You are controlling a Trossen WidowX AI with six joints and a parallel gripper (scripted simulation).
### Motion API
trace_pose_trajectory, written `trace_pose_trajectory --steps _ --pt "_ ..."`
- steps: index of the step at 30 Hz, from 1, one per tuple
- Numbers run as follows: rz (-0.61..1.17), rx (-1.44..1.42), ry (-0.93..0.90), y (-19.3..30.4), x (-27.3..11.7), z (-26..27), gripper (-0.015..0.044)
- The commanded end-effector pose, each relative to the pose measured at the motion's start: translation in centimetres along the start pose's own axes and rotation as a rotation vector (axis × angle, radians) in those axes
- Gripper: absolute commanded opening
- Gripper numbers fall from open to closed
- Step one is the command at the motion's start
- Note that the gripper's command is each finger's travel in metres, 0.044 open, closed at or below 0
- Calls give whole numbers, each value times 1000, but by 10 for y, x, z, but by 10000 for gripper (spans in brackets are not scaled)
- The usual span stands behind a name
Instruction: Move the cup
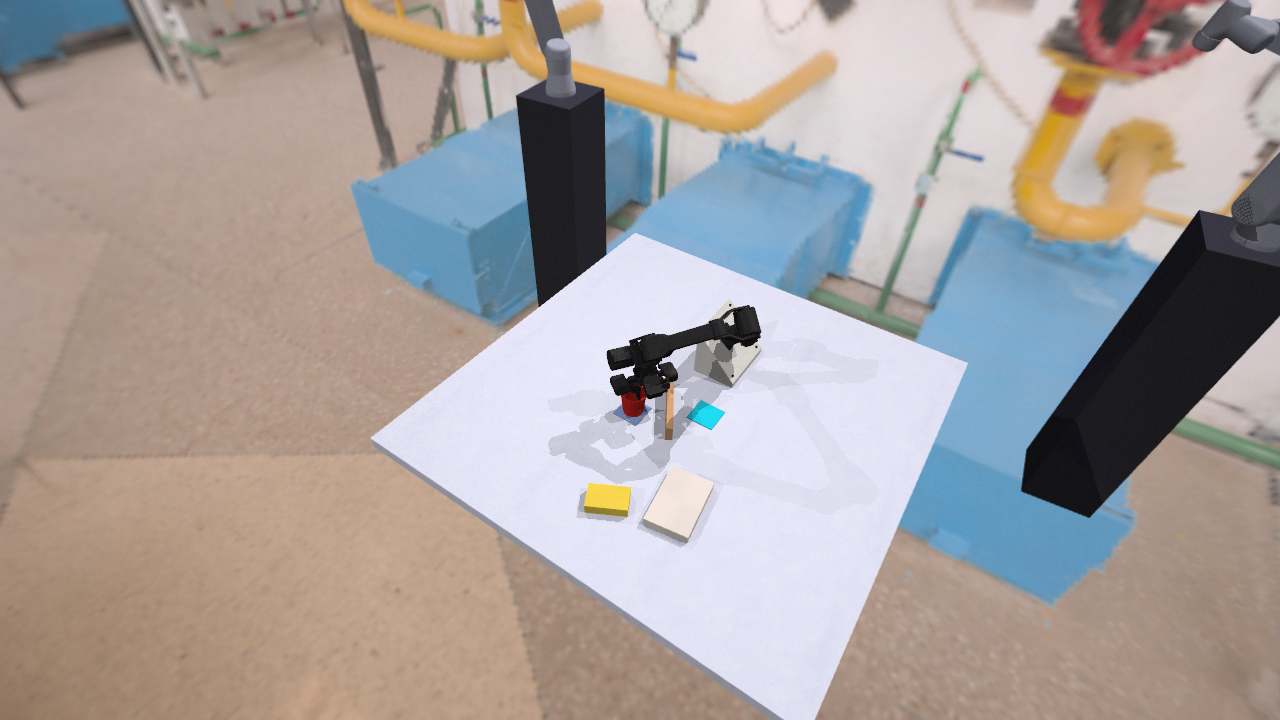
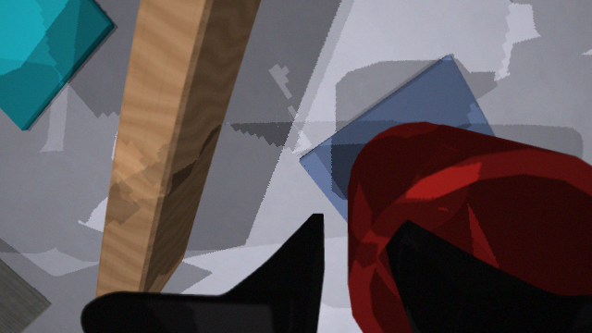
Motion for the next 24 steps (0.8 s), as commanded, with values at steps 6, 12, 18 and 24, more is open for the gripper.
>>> trace_pose_trajectory --steps 6,12,18,24 --pt "0 -1 0 0 0 0 54" --pt "0 -1 0 0 0 0 14" --pt "0 -1 1 0 -1 0 0" --pt "1 1 2 0 -17 -2 0"
Point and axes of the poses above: the point midway between the two fingers, 35 mm back from their tips, its own x axis out along the fingers, its own z axis across the jaws, y = z × x, the point moved 8 cm from there along -x, back along the fingers, and after that the axes turned 2 degrees about -x, right-handed, at the moved point
